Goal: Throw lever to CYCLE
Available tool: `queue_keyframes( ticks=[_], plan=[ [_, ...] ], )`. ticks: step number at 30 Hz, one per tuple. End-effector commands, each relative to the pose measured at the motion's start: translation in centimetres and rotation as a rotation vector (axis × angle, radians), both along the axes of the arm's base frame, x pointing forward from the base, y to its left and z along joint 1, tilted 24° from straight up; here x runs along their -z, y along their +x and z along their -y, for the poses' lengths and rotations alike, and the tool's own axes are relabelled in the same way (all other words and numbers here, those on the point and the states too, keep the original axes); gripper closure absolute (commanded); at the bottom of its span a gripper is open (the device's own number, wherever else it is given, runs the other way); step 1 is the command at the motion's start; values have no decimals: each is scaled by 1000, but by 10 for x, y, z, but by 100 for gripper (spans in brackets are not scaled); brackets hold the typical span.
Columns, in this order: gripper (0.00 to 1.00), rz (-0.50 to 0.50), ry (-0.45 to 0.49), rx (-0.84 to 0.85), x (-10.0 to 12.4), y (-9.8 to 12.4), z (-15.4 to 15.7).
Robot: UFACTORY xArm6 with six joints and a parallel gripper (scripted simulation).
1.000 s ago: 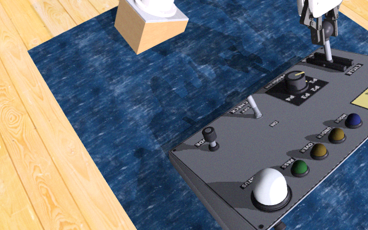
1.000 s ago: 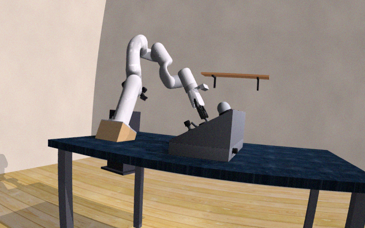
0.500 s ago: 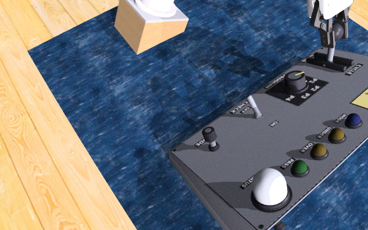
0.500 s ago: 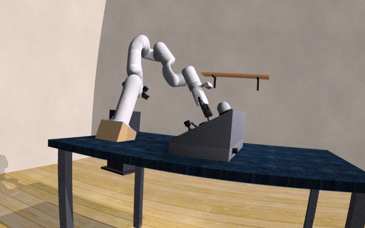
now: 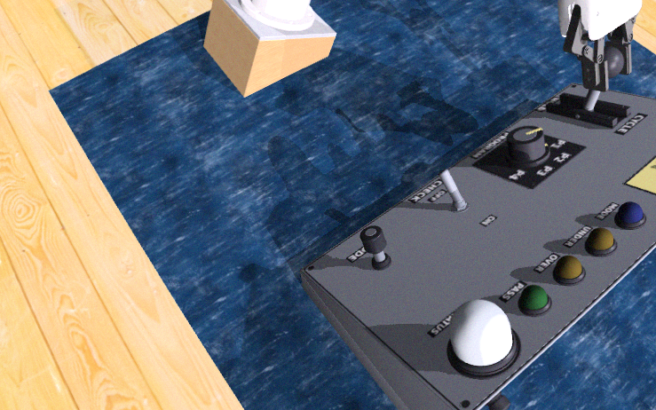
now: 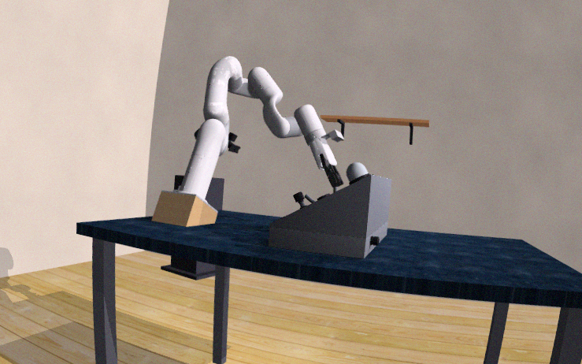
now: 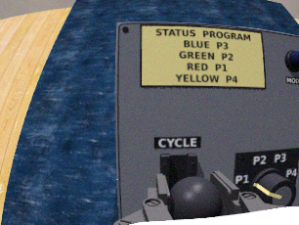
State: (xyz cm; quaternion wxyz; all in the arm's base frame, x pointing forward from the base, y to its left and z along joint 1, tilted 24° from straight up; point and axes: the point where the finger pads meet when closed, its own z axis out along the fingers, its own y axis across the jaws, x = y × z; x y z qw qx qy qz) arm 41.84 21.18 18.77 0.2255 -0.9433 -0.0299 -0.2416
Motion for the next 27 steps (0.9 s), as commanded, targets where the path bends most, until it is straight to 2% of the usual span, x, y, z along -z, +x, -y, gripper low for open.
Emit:
queue_keyframes(
  ticks=[1, 27],
  plan=[
    [100, 2, 1, 0, -1, 3, -1],
    [100, 2, 1, 0, -2, 5, -1]
  ],
)
